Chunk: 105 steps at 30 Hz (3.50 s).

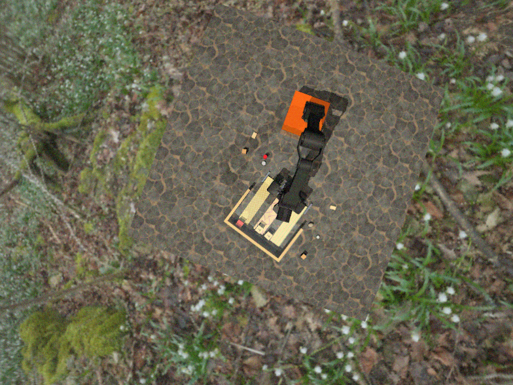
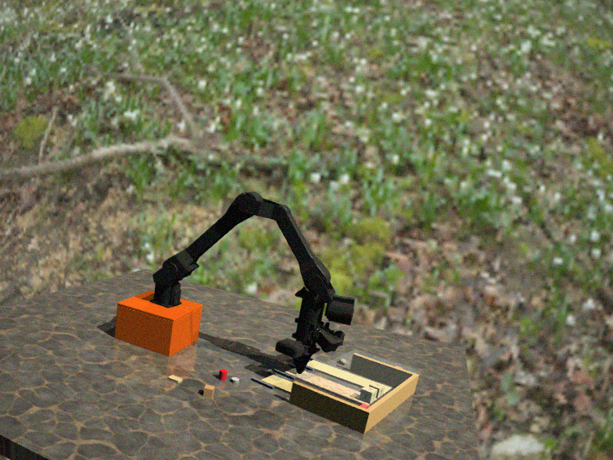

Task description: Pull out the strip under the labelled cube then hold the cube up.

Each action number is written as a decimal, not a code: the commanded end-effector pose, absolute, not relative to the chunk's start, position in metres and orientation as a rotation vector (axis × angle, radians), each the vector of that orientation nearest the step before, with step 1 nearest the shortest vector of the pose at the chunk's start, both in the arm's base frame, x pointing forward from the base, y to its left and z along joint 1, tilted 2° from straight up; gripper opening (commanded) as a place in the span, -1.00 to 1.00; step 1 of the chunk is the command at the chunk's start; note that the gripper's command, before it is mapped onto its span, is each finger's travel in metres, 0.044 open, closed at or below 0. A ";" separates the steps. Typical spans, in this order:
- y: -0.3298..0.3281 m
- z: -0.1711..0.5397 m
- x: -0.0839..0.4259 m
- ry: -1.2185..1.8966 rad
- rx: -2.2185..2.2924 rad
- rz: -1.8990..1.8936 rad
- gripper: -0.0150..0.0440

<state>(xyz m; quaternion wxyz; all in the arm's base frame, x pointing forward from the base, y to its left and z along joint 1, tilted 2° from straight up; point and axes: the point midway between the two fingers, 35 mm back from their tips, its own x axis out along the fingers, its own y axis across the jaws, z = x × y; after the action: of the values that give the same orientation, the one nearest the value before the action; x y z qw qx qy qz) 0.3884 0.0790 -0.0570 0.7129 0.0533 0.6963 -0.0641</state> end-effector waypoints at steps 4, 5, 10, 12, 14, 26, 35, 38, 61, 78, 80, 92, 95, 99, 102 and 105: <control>0.078 -0.058 0.389 1.542 0.112 -0.143 -0.49; 0.078 -0.058 0.389 1.542 0.112 -0.143 -0.49; 0.078 -0.059 0.389 1.542 0.112 -0.143 -0.49; 0.078 -0.059 0.389 1.542 0.112 -0.143 -0.49; 0.078 -0.059 0.389 1.542 0.112 -0.143 -0.49; 0.078 -0.061 0.389 1.542 0.112 -0.143 -0.49; 0.078 -0.061 0.390 1.542 0.112 -0.143 -0.49; 0.078 -0.062 0.390 1.542 0.112 -0.143 -0.49; 0.080 -0.064 0.385 1.542 0.113 -0.143 -0.49; 0.085 -0.066 0.360 1.544 0.113 -0.142 -0.49; 0.085 -0.066 0.357 1.545 0.113 -0.142 -0.49; 0.088 -0.067 0.340 1.546 0.113 -0.142 -0.49; 0.088 -0.068 0.336 1.546 0.113 -0.142 -0.49; 0.089 -0.068 0.330 1.547 0.113 -0.142 -0.49; 0.090 -0.068 0.326 1.547 0.113 -0.142 -0.49; 0.090 -0.069 0.322 1.548 0.113 -0.142 -0.49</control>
<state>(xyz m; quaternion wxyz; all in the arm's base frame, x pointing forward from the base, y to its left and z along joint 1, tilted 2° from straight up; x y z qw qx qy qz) 0.3368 0.0882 -0.0610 0.7225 0.0528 0.6863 -0.0646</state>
